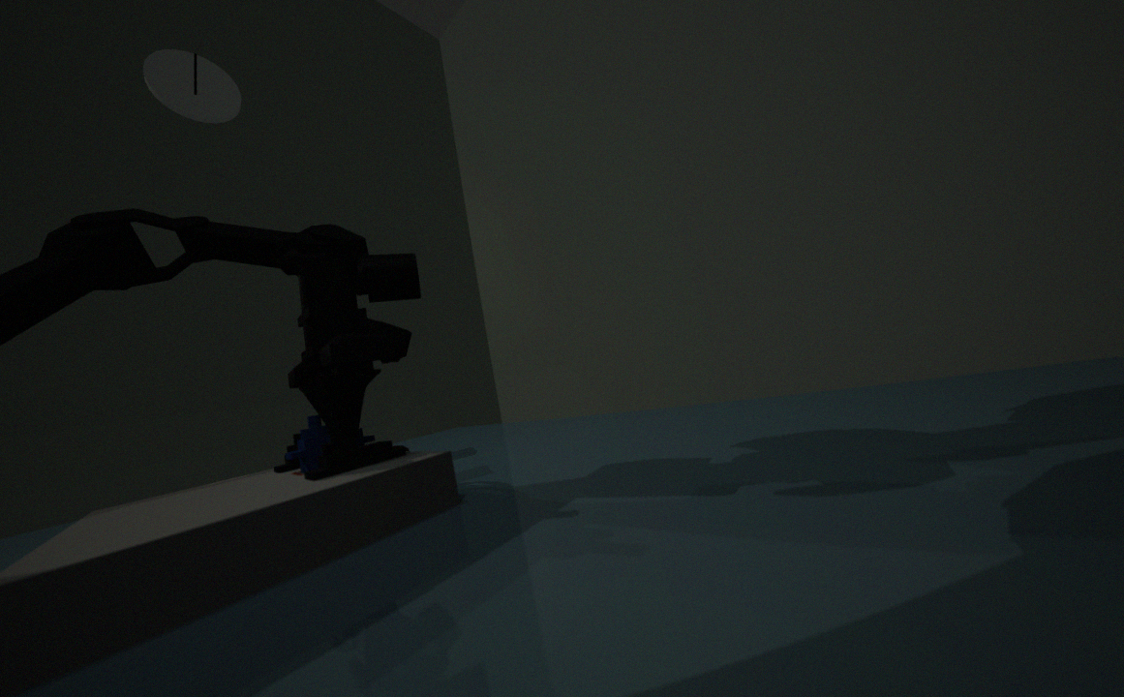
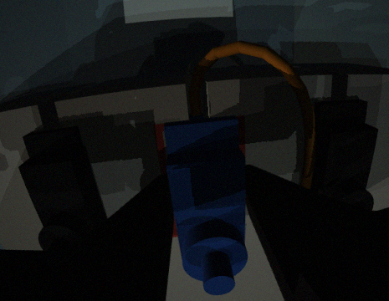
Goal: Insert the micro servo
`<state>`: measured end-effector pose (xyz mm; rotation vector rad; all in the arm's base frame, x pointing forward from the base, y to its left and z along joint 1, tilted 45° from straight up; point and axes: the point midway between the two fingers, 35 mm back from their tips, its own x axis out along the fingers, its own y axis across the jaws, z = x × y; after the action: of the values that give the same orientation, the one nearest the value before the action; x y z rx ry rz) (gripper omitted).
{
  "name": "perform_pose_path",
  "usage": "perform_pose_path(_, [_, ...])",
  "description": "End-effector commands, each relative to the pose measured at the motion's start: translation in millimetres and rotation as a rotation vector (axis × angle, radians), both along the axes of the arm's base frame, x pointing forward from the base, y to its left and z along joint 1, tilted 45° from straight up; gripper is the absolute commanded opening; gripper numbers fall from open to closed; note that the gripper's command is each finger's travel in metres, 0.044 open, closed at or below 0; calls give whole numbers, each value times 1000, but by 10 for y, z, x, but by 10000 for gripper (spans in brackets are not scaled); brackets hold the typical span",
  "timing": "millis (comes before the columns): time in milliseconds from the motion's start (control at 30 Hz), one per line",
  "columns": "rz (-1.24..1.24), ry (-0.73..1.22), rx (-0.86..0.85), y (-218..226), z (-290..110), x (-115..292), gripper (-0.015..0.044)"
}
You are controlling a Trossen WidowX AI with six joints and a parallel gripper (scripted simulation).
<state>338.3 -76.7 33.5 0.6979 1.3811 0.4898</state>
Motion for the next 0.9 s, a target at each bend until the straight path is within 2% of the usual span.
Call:
perform_pose_path(0, [-6,2,4,20,-30,-1,0])
perform_pose_path(500, [-6,2,5,123,-135,20,0])
perform_pose_path(733, [-6,2,5,108,-115,20,184])
perform_pose_path(867, [-7,2,4,9,-19,2,187])
